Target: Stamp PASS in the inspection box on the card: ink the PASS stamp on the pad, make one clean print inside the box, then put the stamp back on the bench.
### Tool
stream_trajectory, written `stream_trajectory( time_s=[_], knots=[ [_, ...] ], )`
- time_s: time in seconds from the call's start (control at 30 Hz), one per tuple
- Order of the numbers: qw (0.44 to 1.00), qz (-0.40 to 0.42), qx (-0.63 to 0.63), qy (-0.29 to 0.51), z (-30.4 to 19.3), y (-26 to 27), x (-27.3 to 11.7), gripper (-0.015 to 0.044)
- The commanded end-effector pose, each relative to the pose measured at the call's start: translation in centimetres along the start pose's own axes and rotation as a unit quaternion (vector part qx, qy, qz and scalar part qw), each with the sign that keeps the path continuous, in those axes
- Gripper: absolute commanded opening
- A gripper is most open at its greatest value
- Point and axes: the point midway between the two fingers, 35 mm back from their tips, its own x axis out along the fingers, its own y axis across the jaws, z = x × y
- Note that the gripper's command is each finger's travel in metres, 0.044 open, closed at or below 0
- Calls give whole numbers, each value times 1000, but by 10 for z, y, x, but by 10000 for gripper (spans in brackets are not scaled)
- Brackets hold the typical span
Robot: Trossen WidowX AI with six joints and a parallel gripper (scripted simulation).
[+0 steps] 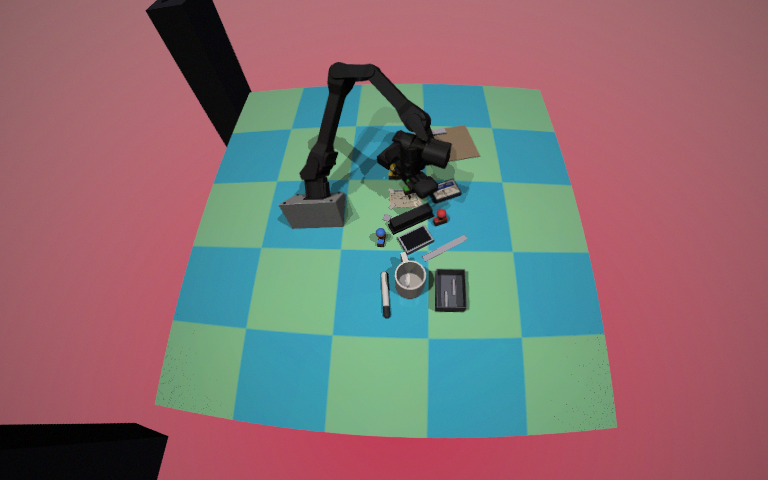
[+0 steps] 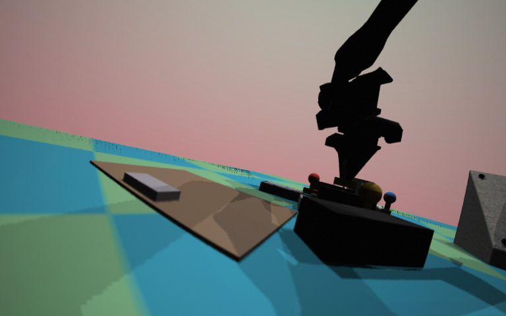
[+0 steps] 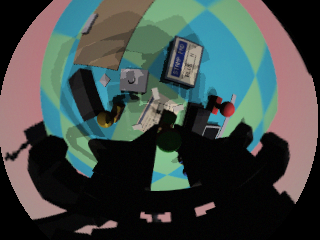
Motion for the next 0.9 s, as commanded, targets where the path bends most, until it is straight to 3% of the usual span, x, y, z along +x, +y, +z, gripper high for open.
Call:
stream_trajectory(
  time_s=[0.0, 0.87],
  knots=[
    [1000, 2, 4, -1, 0, 0, 3, 0],
    [1000, 2, 4, -2, -1, 1, 21, 0]
  ],
)
